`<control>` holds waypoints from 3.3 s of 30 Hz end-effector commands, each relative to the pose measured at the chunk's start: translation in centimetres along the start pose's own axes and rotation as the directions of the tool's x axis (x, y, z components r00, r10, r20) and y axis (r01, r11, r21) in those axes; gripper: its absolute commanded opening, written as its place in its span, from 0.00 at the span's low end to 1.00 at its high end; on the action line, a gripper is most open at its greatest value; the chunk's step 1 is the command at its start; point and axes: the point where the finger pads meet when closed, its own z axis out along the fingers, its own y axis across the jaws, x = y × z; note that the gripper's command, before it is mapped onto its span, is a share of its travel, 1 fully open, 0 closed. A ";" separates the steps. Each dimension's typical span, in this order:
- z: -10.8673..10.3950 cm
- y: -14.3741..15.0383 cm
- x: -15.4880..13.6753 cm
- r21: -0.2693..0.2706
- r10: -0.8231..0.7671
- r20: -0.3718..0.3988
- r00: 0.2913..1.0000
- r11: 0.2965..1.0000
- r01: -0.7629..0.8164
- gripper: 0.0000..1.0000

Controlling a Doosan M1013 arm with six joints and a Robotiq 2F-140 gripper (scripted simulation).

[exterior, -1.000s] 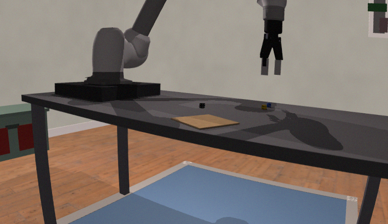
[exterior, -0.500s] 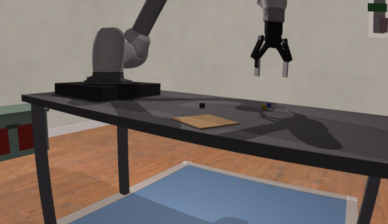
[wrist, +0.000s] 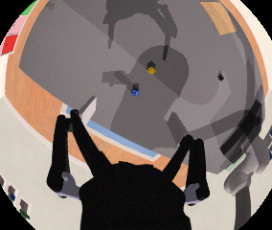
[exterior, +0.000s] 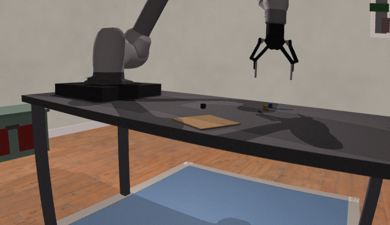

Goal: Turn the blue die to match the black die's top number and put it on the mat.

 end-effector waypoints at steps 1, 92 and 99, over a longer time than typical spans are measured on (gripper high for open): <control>0.1 0.0 0.0 -0.001 0.137 -0.010 0.991 0.991 -0.137 1.00; 2.1 -0.3 0.1 0.009 0.999 -0.002 -0.036 -0.036 -0.999 0.27; 2.4 -0.3 0.1 0.009 0.999 -0.002 -0.037 -0.036 -0.999 0.27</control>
